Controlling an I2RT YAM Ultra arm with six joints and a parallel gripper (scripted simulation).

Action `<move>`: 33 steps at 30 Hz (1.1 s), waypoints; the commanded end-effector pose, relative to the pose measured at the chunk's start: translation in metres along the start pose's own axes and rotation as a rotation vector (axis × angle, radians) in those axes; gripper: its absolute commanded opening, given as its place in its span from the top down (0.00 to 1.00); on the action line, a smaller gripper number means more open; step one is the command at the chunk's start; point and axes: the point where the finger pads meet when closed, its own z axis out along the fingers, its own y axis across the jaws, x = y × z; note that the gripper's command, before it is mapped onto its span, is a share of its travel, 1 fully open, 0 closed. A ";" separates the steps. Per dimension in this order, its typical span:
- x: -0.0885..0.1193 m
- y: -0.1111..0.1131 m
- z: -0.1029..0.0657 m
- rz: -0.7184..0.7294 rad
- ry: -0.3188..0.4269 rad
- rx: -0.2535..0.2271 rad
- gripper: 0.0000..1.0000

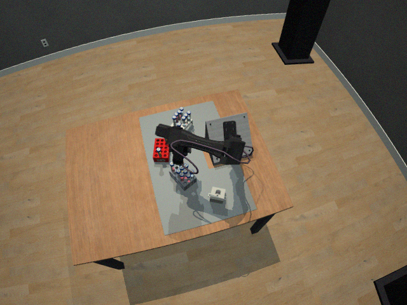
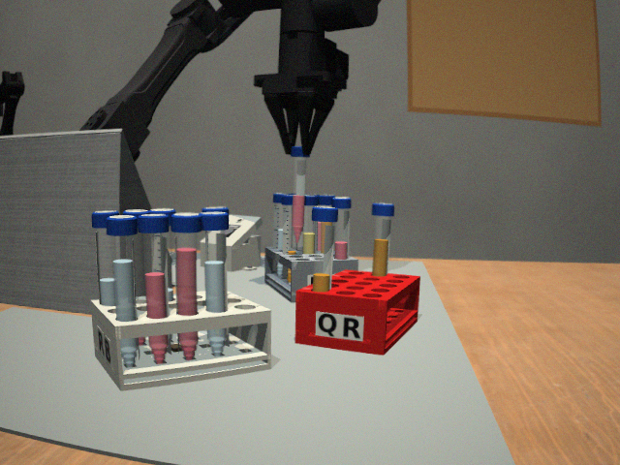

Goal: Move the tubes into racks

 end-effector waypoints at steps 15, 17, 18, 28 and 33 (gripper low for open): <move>-0.006 -0.003 0.000 -0.014 -0.012 0.032 1.00; -0.004 0.002 0.004 0.000 -0.016 0.019 1.00; -0.003 0.002 0.003 0.005 -0.017 0.020 1.00; -0.003 0.000 0.005 0.002 -0.017 0.025 1.00; -0.005 -0.001 0.007 -0.006 -0.015 0.026 1.00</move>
